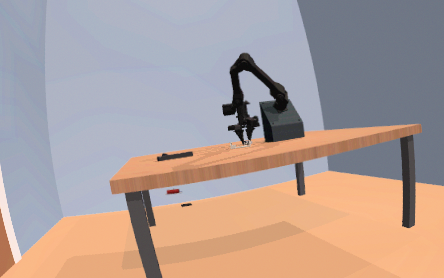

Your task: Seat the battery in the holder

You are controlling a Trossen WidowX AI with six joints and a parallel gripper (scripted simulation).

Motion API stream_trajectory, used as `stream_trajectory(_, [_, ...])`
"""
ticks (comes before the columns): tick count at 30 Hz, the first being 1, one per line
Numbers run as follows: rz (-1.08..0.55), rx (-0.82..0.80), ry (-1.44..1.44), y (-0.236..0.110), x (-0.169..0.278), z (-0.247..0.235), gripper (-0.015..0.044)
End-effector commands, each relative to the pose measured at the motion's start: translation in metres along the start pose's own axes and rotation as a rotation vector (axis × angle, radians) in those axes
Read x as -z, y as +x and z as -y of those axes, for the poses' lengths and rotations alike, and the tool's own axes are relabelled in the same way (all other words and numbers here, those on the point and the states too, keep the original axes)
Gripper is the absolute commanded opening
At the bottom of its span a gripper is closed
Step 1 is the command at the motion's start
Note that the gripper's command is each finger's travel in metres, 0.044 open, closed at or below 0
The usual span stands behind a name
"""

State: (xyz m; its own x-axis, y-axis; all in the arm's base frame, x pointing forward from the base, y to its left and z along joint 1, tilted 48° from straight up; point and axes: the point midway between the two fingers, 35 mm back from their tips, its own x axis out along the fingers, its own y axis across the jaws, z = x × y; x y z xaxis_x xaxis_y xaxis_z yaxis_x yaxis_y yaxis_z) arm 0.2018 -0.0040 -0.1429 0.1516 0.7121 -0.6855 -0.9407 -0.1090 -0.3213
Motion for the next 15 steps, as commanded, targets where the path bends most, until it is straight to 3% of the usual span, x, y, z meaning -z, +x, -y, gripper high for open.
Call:
stream_trajectory(1, [0.010,0.002,0.009,0.0068,-0.0025,-0.0017,0.0225])
stream_trajectory(5, [0.011,0.003,0.009,0.0104,-0.0030,-0.0020,0.0225])
stream_trajectory(10, [0.011,0.003,0.009,0.0104,-0.0030,-0.0020,0.0094])
stream_trajectory(15, [0.011,0.003,0.009,0.0104,-0.0030,-0.0020,0.0063])
